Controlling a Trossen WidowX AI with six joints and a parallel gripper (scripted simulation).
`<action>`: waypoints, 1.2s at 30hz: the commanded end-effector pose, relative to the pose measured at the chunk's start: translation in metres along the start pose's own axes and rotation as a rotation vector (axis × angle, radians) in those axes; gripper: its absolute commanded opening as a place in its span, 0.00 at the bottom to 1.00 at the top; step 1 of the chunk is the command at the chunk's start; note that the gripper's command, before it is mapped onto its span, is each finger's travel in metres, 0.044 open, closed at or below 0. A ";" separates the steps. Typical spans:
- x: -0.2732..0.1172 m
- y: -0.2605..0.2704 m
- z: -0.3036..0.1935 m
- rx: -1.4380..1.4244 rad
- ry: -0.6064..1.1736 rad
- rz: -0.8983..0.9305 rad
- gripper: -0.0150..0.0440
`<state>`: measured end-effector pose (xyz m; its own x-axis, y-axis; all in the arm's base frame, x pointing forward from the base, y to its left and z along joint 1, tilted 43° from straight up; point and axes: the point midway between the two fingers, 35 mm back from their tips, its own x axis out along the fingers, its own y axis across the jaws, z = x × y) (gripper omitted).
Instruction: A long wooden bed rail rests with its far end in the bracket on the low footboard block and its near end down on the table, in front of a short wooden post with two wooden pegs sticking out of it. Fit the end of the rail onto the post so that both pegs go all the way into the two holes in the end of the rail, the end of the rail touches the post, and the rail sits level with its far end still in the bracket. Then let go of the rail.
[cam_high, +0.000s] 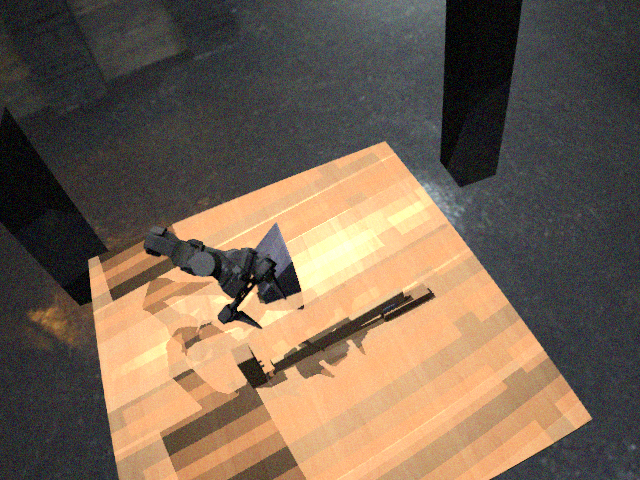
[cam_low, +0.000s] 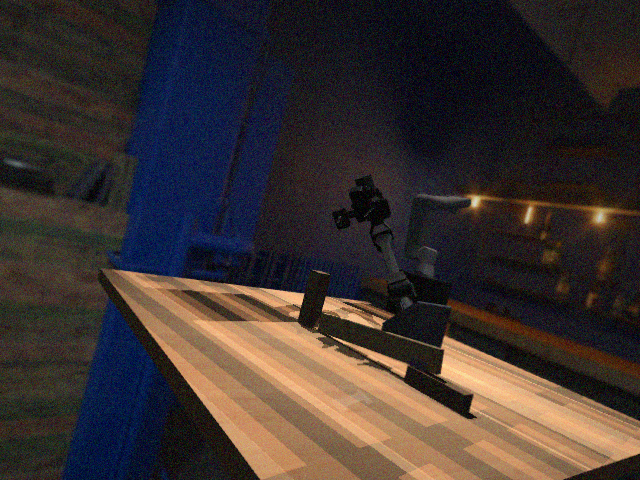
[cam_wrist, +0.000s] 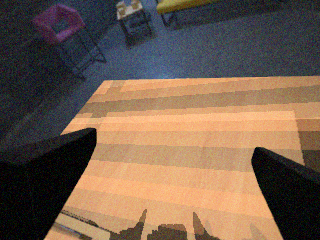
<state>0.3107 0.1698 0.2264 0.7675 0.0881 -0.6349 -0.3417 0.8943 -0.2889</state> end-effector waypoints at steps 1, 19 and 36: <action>0.053 -0.007 -0.053 -0.373 0.305 -0.057 1.00; 0.120 -0.044 -0.220 -1.369 1.176 0.387 1.00; 0.116 -0.048 -0.225 -1.368 1.177 0.387 1.00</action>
<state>0.2943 0.0418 0.0076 0.0255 -0.6708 -0.7412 -0.9955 -0.0846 0.0423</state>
